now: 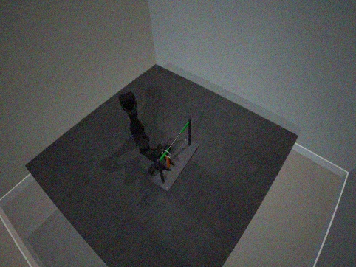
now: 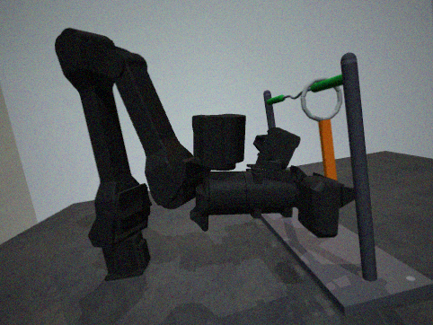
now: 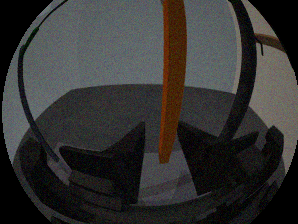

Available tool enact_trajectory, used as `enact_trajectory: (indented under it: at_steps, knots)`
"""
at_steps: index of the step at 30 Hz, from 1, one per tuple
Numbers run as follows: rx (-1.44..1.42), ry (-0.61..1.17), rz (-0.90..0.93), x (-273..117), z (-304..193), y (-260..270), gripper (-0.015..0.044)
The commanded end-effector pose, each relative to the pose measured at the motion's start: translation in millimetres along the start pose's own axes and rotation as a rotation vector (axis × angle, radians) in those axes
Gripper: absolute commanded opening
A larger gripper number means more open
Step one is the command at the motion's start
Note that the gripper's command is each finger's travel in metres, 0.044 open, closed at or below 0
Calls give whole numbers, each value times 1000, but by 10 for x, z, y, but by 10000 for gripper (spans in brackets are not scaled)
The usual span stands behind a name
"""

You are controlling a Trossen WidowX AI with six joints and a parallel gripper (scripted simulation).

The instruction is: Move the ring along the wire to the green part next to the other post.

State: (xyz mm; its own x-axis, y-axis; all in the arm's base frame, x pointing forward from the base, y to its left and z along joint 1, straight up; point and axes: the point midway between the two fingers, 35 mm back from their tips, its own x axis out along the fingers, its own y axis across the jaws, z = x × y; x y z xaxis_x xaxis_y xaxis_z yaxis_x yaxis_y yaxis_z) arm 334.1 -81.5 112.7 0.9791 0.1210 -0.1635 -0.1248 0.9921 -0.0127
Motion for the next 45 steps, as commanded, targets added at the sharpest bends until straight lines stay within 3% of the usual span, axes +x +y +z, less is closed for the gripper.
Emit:
enact_trajectory:
  at_steps: [1, 29, 41, 45]
  knots:
    - [3, -5, -2, 75, 8, 0, 160]
    - [3, -5, -2, 77, 8, 0, 160]
    - [-1, -3, 1, 74, 2, 6, -150]
    - [-1, -3, 1, 74, 2, 6, -150]
